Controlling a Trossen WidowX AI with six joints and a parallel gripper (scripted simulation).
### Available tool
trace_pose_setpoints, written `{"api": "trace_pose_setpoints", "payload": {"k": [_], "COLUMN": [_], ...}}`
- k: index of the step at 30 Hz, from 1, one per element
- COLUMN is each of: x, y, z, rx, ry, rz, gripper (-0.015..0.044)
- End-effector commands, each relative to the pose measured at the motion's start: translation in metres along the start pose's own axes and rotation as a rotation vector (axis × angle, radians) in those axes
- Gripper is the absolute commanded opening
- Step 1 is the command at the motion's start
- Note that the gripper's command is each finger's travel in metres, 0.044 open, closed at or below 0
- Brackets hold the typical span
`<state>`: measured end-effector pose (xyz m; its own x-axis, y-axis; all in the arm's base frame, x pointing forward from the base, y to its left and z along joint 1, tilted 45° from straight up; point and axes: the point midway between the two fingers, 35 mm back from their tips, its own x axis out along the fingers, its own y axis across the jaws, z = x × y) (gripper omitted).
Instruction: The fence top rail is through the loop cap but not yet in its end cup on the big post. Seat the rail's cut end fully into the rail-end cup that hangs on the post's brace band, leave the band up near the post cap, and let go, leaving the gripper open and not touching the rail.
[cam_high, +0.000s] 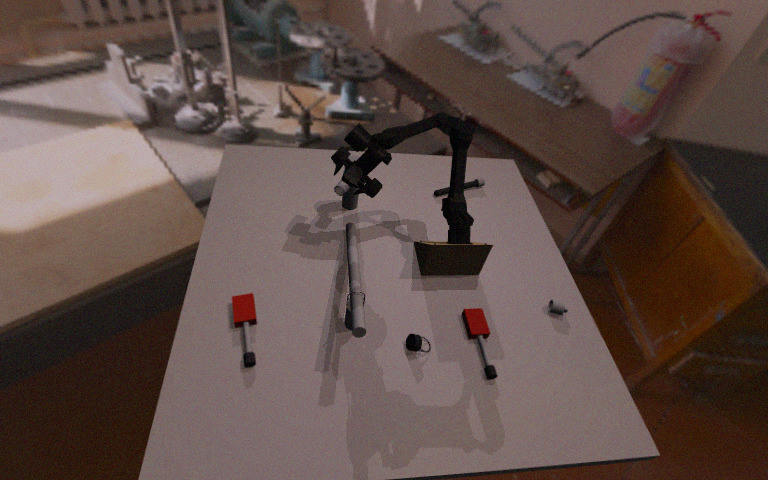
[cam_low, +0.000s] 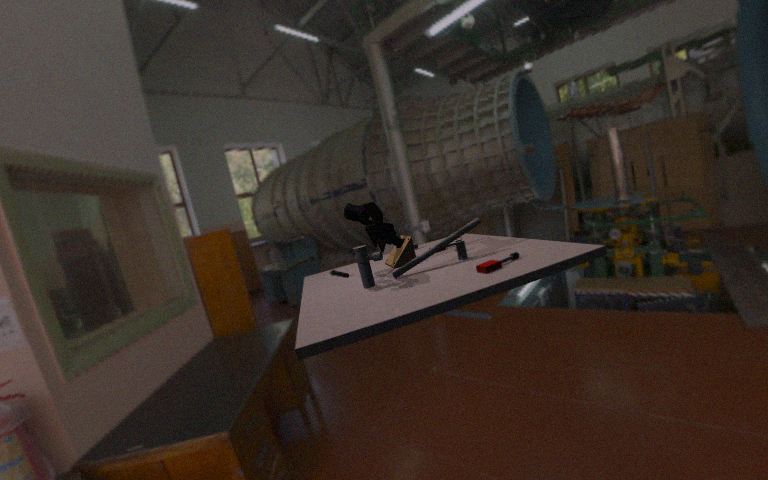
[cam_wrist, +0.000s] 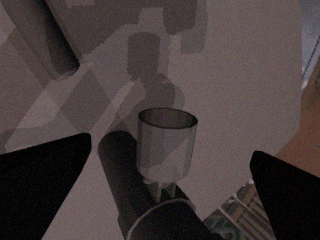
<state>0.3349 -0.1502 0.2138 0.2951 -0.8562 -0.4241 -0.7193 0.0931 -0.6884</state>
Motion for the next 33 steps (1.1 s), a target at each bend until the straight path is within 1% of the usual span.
{"api": "trace_pose_setpoints", "payload": {"k": [1,33], "x": [0.008,0.06], "y": [0.003,0.002], "z": [0.001,0.0], "rx": [-0.005,-0.005], "ry": [-0.001,0.001], "rz": [0.007,0.004], "gripper": [0.044,0.044]}}
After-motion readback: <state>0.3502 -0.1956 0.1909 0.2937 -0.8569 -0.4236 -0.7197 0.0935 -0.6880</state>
